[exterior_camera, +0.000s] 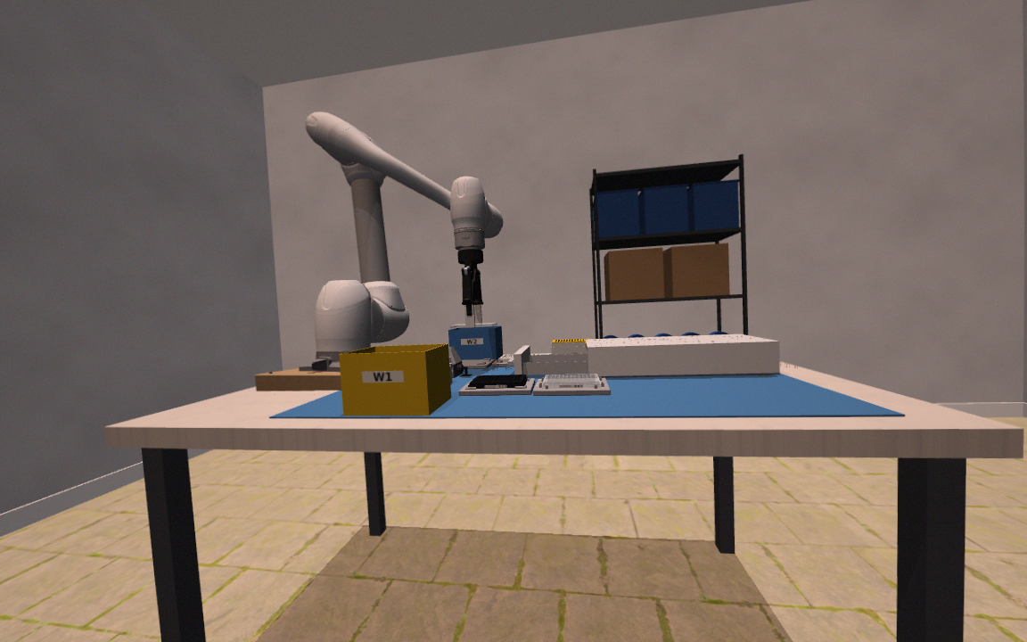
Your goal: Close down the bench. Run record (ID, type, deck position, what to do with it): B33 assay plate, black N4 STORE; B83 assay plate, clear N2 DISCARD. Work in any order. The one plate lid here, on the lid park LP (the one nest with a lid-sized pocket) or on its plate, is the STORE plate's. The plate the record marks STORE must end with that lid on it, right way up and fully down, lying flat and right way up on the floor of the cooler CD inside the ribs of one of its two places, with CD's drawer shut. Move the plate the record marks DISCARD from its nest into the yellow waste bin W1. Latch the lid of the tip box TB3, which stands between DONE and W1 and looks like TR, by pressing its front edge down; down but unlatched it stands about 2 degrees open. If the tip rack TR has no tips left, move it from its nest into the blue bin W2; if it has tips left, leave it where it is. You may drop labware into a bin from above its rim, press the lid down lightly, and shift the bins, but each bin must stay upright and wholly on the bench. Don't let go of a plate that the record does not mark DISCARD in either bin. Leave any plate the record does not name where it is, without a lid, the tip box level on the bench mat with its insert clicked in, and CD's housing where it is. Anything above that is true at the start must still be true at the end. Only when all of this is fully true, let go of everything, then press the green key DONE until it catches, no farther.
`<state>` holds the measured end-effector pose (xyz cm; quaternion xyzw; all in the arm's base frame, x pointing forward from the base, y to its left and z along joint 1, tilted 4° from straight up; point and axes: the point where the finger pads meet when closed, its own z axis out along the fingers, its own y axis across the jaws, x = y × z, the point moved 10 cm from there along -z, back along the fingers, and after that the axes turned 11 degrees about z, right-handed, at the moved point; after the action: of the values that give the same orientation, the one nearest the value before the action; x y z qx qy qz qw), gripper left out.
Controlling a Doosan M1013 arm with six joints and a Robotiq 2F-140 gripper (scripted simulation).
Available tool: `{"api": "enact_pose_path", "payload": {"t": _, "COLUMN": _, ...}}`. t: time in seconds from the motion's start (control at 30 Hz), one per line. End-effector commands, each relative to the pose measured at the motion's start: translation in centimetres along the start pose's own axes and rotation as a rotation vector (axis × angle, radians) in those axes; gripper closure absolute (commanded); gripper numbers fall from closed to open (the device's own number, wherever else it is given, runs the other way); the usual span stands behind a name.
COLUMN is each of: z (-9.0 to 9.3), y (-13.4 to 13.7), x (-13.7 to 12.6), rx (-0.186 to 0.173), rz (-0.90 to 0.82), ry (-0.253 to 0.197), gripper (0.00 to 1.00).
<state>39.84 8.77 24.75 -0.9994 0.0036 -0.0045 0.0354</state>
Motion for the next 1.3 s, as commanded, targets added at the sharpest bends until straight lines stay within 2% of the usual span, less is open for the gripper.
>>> {"api": "enact_pose_path", "payload": {"t": 0.0, "z": 0.0, "y": 0.6, "x": 0.5, "rx": 0.001, "rz": 0.000, "ry": 0.000, "gripper": 1.00}}
{"api": "enact_pose_path", "payload": {"t": 1.27, "z": 0.0, "y": 7.7, "x": 5.7, "rx": 0.001, "rz": 0.000, "ry": 0.000, "gripper": 1.00}}
